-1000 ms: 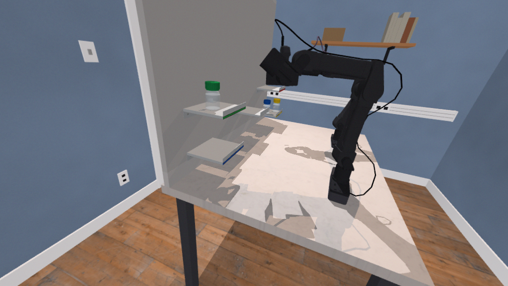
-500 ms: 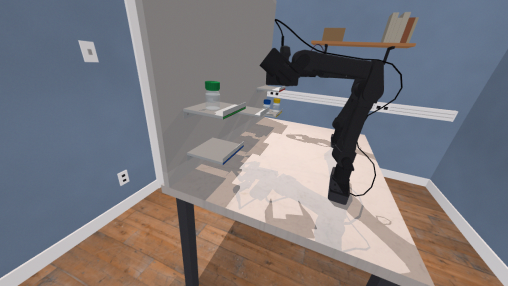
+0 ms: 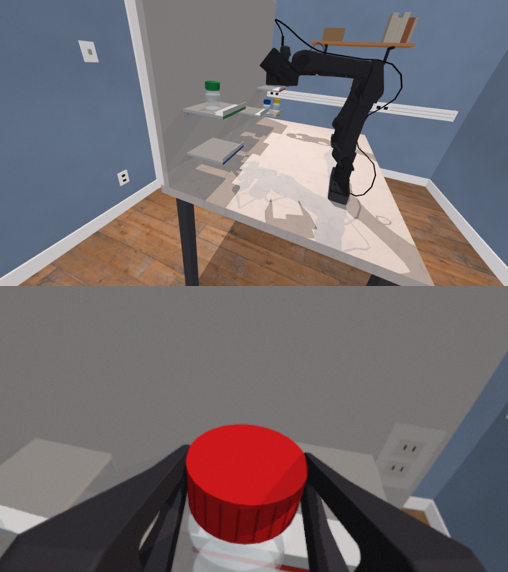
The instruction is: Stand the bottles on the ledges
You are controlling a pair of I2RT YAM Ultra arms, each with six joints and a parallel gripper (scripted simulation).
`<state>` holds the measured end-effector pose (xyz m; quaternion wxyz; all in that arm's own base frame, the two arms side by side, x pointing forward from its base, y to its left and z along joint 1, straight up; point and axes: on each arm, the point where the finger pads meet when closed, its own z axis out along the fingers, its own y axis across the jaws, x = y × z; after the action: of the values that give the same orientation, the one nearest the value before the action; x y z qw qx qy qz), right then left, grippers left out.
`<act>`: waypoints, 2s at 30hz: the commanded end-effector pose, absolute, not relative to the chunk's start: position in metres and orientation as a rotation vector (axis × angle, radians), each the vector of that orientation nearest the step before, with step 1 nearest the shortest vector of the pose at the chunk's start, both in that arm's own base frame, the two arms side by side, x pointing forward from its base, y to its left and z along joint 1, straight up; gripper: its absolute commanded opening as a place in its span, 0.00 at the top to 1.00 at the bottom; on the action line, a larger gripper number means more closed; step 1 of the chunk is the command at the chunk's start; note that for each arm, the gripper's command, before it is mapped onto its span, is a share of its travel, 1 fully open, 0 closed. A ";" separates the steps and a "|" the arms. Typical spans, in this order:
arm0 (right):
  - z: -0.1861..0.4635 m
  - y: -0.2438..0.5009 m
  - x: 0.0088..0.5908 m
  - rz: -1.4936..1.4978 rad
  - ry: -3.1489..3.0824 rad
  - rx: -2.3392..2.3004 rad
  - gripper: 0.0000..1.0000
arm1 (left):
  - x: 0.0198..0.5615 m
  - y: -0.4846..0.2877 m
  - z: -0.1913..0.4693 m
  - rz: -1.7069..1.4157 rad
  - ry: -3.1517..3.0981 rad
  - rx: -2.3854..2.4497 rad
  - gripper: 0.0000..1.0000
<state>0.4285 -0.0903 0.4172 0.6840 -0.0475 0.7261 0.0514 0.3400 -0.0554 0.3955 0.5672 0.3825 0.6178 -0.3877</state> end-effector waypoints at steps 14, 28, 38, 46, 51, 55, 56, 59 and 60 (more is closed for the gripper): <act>0.437 -0.080 0.421 -0.096 1.547 0.094 0.50 | 0.337 -0.056 0.409 -0.910 1.417 0.924 0.11; 0.434 -0.078 0.421 -0.089 1.550 0.086 0.50 | 0.337 -0.056 0.409 -0.910 1.417 0.924 0.11; 0.450 -0.076 0.415 -0.089 1.552 0.085 0.50 | 0.337 -0.056 0.409 -0.910 1.417 0.924 0.11; 0.456 -0.078 0.420 -0.094 1.526 0.083 0.50 | 0.337 -0.056 0.409 -0.910 1.417 0.924 0.11; 0.455 -0.080 0.433 -0.097 1.520 0.084 0.50 | 0.337 -0.056 0.409 -0.910 1.417 0.924 0.11; 0.456 -0.080 0.441 -0.099 1.512 0.083 0.50 | 0.337 -0.056 0.409 -0.910 1.417 0.924 0.11; 0.457 -0.081 0.445 -0.099 1.509 0.082 0.50 | 0.337 -0.056 0.409 -0.910 1.417 0.924 0.11; 0.458 -0.082 0.459 -0.102 1.501 0.080 0.50 | 0.337 -0.056 0.409 -0.910 1.417 0.924 0.11; 0.452 -0.080 0.461 -0.089 1.525 0.074 0.50 | 0.337 -0.056 0.409 -0.910 1.417 0.924 0.11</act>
<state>0.4534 -0.0831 0.4245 0.6962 0.0400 0.7157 -0.0371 0.3399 -0.0555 0.3954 0.5671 0.3825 0.6178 -0.3878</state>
